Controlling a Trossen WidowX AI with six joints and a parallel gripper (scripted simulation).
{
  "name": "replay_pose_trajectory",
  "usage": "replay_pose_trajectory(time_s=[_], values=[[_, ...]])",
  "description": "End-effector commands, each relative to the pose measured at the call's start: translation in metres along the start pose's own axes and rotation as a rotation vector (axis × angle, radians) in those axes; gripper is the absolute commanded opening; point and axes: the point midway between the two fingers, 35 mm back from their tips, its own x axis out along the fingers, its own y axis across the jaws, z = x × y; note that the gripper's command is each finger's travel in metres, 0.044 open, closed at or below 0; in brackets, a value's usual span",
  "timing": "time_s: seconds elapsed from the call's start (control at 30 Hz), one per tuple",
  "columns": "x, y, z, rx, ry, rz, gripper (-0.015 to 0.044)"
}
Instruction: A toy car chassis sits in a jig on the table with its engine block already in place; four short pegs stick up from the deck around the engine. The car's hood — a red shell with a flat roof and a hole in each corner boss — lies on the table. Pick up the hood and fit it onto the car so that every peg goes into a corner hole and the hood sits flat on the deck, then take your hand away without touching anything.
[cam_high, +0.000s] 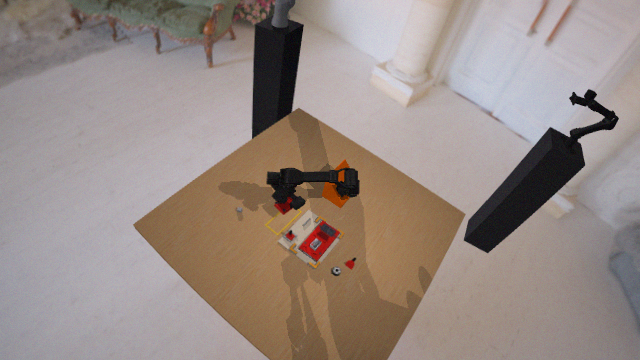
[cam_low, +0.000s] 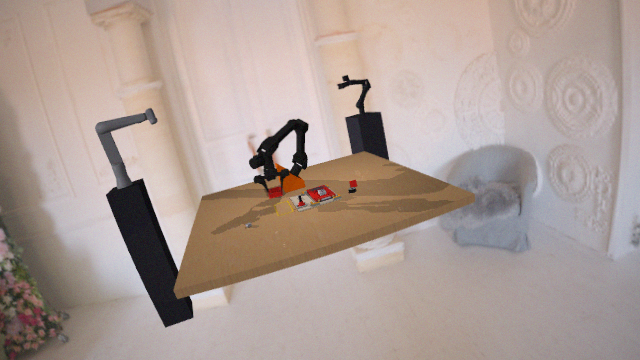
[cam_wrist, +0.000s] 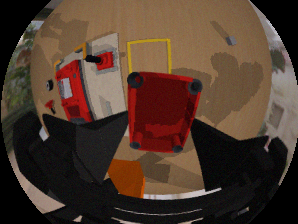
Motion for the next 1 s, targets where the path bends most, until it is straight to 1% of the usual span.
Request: replay_pose_trajectory(time_s=[0.0, 0.1, 0.37, 0.47, 0.77, 0.97], values=[[-0.001, 0.001, 0.001, -0.128, -0.004, -0.005, 0.0], [-0.001, 0.001, 0.001, -0.194, -0.004, -0.006, 0.0], [0.002, 0.001, 0.001, -0.199, -0.004, -0.006, 0.0], [0.014, 0.0, 0.002, -0.199, -0.005, -0.007, 0.0], [0.069, 0.002, 0.001, -0.2, -0.005, -0.004, 0.0], [0.073, 0.002, 0.0, -0.2, -0.005, -0.003, 0.0]])
